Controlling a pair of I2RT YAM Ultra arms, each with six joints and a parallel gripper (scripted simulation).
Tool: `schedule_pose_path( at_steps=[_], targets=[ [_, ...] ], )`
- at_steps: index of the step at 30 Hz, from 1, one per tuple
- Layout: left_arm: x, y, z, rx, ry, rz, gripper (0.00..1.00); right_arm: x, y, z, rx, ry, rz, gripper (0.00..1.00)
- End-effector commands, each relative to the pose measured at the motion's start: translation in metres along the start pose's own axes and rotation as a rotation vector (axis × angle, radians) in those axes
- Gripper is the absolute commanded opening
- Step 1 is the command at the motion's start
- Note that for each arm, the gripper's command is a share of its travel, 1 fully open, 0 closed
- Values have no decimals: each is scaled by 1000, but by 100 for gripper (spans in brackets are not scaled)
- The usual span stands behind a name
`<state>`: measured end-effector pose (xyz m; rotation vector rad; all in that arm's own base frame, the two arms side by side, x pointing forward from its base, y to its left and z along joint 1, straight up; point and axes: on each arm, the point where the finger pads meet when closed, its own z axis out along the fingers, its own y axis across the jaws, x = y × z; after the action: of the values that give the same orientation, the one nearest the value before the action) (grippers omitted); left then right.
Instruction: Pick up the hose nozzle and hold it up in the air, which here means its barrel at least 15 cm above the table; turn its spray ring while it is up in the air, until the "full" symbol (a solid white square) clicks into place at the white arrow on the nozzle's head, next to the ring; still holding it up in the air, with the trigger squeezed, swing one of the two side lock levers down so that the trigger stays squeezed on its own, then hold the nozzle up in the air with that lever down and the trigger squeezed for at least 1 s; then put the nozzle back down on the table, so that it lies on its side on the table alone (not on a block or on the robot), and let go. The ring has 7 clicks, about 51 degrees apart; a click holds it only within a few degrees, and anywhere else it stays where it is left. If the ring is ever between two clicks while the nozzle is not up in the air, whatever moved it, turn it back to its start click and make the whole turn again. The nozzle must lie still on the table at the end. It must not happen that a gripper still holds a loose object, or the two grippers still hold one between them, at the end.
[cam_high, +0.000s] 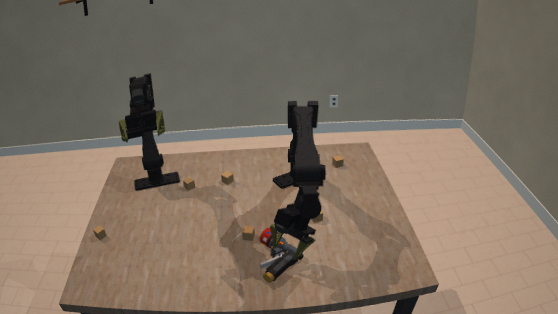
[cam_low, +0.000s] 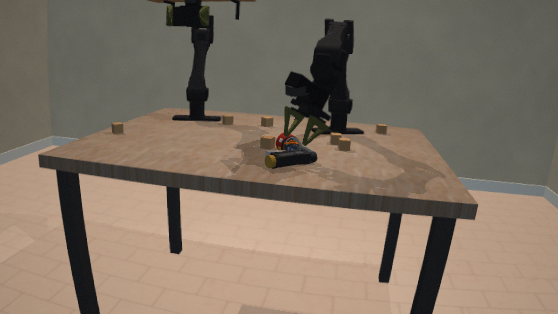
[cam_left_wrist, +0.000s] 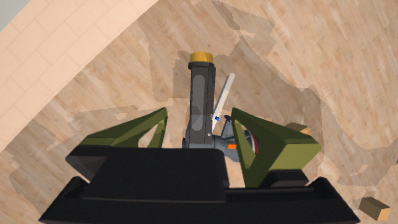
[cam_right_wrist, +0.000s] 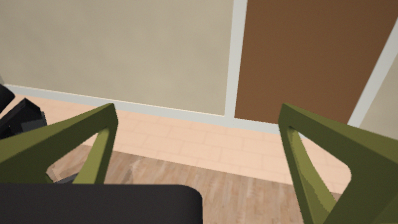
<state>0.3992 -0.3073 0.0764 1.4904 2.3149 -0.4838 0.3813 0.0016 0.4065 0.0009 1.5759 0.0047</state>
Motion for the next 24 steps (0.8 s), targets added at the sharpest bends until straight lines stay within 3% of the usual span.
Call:
schedule_pose_path(
  at_steps=[1, 5, 6, 11, 12, 14, 24],
  targets=[
    [-9, -16, 2, 54, 7, 41, 78, -12, -3, -2, 11, -22, -5, 100],
    [-14, -10, -8, 32, -17, 38, 78, -12, -3, -2, 11, -22, -5, 100],
    [-9, -18, 11, 58, 15, 40, 78, -12, -3, -2, 11, -22, -5, 100],
    [-9, -12, 0, 43, 0, 32, 78, -12, -3, -2, 11, -22, -5, 100],
    [-17, -12, 16, 37, -18, 44, 78, -12, -3, -2, 11, -22, -5, 100],
    [-3, -19, 26, 57, 14, 33, 78, -12, -3, -2, 11, -22, -5, 100],
    [-6, -15, 39, 35, 8, 36, 78, -12, -3, -2, 11, -22, -5, 100]
  ],
)
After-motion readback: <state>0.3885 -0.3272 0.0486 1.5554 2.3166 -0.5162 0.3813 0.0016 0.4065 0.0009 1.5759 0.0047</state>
